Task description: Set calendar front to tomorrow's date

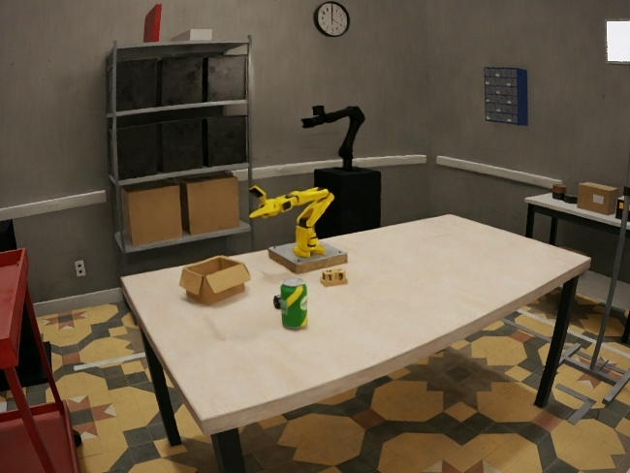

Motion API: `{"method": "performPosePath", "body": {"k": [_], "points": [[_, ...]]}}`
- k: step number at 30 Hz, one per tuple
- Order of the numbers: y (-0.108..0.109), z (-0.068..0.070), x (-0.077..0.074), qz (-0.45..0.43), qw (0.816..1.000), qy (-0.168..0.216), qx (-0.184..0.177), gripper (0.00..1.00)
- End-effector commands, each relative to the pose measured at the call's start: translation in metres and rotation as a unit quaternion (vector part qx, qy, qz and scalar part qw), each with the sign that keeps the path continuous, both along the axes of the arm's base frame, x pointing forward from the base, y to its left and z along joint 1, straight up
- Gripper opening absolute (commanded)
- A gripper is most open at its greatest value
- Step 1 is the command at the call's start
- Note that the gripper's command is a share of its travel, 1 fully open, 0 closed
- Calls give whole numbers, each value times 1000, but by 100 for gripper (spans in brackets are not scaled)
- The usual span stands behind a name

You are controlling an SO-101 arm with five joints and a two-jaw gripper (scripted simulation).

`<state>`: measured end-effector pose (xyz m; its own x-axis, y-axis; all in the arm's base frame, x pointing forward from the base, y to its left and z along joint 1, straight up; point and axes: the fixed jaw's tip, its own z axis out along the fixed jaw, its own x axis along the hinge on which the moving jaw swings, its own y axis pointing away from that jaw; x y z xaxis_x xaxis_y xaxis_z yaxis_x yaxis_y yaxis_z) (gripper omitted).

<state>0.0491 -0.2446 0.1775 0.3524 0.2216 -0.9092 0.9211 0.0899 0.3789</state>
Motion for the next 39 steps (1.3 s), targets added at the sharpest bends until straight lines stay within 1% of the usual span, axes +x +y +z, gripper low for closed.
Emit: {"method": "performPosePath", "body": {"k": [1,7,12,14,17,20,23,25,29,31,34,39], "points": [[1,-3,8,22,999,38,8,94],[6,-12,21,66,991,112,19,91],[11,-20,34,113,976,186,26,89],[11,-20,34,113,976,186,26,89],[16,-26,42,146,961,234,28,87],[21,-32,51,181,941,284,28,85],[27,-38,59,220,916,335,26,82],[31,-42,64,246,896,370,22,81],[42,-51,75,302,846,438,11,78],[42,-51,75,302,846,438,11,78],[50,-57,82,345,802,488,-2,75],[65,-67,92,410,721,558,-30,71]]}}
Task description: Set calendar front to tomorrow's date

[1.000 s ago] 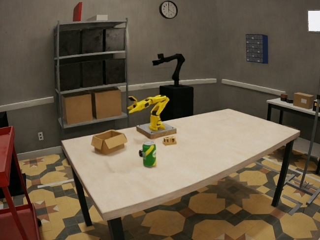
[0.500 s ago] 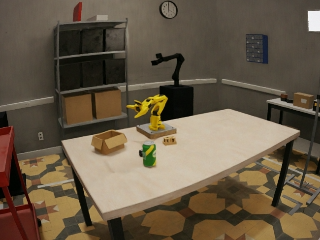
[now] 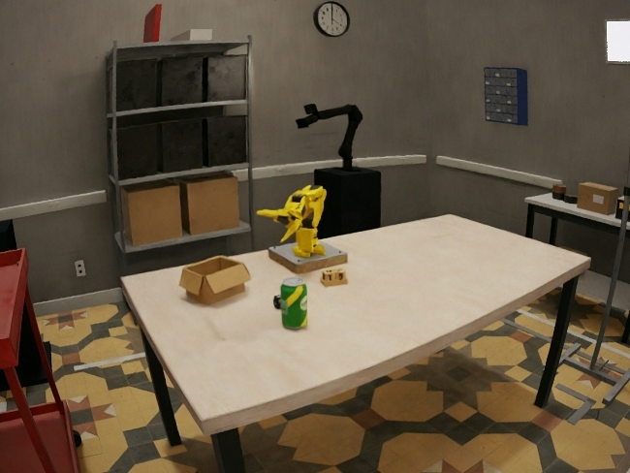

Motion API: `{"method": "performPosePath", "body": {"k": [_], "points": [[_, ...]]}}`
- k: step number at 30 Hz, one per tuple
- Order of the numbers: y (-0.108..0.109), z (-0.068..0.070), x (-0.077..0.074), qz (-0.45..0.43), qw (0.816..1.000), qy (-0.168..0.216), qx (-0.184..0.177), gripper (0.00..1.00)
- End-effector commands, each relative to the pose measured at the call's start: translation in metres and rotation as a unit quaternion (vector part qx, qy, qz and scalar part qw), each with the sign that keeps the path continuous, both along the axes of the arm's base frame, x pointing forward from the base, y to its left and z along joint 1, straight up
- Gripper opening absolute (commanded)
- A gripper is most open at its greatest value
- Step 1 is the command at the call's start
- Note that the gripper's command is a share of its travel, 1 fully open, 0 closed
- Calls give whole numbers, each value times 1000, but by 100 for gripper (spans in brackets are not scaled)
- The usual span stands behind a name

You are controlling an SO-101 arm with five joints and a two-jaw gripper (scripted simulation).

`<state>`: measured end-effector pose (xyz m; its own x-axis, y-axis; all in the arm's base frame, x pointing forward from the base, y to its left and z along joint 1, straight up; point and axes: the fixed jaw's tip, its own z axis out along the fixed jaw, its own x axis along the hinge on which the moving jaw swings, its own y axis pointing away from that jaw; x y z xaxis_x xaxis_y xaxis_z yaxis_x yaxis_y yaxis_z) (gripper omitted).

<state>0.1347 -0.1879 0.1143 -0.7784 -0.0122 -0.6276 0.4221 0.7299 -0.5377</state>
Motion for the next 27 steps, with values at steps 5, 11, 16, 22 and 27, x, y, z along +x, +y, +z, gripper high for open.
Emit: {"method": "performPosePath", "body": {"k": [5,11,16,22,27], "points": [[23,-12,14,153,979,132,-25,67],[38,-20,20,250,945,206,-46,63],[53,-26,23,337,901,263,-69,59],[70,-33,25,448,825,328,-102,54],[83,-37,26,527,754,370,-127,51]]}}
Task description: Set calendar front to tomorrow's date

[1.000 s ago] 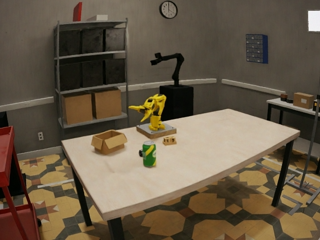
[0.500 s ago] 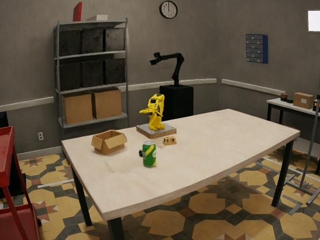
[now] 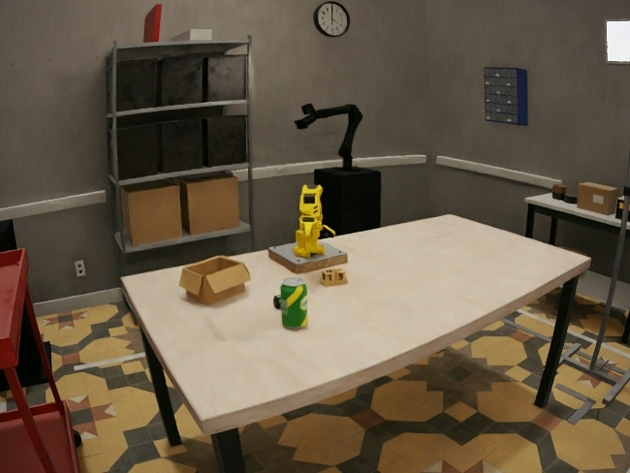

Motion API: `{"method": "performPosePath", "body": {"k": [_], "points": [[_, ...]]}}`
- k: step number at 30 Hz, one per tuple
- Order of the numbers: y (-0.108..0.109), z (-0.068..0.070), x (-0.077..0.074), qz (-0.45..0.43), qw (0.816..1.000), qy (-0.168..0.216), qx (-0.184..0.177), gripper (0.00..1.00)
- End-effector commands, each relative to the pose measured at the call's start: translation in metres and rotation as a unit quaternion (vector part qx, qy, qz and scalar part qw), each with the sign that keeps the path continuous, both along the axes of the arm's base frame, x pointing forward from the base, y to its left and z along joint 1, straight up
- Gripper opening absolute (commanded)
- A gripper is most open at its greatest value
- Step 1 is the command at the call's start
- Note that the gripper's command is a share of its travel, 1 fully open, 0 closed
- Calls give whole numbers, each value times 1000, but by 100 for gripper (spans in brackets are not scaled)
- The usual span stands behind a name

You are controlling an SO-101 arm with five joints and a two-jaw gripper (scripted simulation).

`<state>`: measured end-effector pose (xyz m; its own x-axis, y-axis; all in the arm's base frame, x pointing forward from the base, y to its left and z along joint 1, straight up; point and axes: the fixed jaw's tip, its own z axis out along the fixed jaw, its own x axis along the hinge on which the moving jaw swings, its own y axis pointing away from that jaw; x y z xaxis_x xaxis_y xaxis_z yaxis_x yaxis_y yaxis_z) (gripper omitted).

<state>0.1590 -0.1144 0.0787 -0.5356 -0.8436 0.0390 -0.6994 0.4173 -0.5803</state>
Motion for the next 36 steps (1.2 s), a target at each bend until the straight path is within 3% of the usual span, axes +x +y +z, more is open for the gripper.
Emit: {"method": "performPosePath", "body": {"k": [1,7,14,16,17,19,25,31,33,36], "points": [[11,-2,2,90,995,49,-14,51],[27,-7,1,215,970,107,-38,46],[45,-11,-2,369,912,169,-66,41],[45,-11,-2,369,912,169,-66,41],[51,-11,-2,424,882,191,-75,41],[54,-12,-3,447,869,198,-79,40],[68,-14,-7,561,789,233,-97,37],[76,-14,-10,626,731,249,-107,34],[76,-14,-10,626,731,249,-107,34],[79,-15,-11,651,707,254,-111,33]]}}
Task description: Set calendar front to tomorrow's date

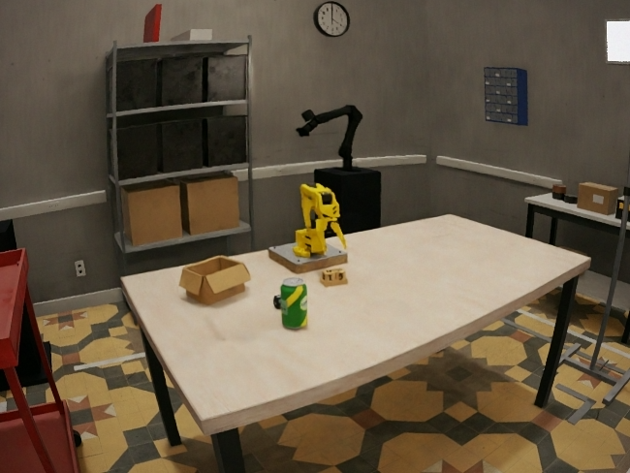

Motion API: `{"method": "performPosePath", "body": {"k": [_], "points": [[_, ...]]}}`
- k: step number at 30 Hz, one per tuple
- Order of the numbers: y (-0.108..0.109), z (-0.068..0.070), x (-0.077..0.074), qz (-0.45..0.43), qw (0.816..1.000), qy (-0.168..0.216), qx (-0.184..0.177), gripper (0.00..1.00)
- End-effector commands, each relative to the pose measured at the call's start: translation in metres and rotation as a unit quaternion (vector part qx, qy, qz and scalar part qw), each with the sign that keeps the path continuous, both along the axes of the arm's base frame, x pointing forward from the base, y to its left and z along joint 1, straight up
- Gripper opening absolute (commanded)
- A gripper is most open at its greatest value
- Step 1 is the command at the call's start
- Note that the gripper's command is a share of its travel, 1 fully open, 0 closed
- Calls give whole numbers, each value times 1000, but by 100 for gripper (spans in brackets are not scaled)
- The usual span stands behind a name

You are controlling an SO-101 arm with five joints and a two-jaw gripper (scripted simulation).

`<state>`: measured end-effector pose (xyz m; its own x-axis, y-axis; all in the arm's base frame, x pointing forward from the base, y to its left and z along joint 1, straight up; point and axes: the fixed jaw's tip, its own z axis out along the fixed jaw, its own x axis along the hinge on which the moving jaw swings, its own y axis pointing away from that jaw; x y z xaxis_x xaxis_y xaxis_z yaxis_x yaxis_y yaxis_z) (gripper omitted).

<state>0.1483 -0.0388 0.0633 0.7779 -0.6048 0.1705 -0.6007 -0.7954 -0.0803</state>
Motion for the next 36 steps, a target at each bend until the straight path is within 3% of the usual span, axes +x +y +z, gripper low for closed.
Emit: {"method": "performPosePath", "body": {"k": [1,12,36], "points": [[4,1,-1,43,999,13,-2,33],[11,0,-4,117,992,35,-6,31],[14,1,-5,146,988,46,-7,30]]}}
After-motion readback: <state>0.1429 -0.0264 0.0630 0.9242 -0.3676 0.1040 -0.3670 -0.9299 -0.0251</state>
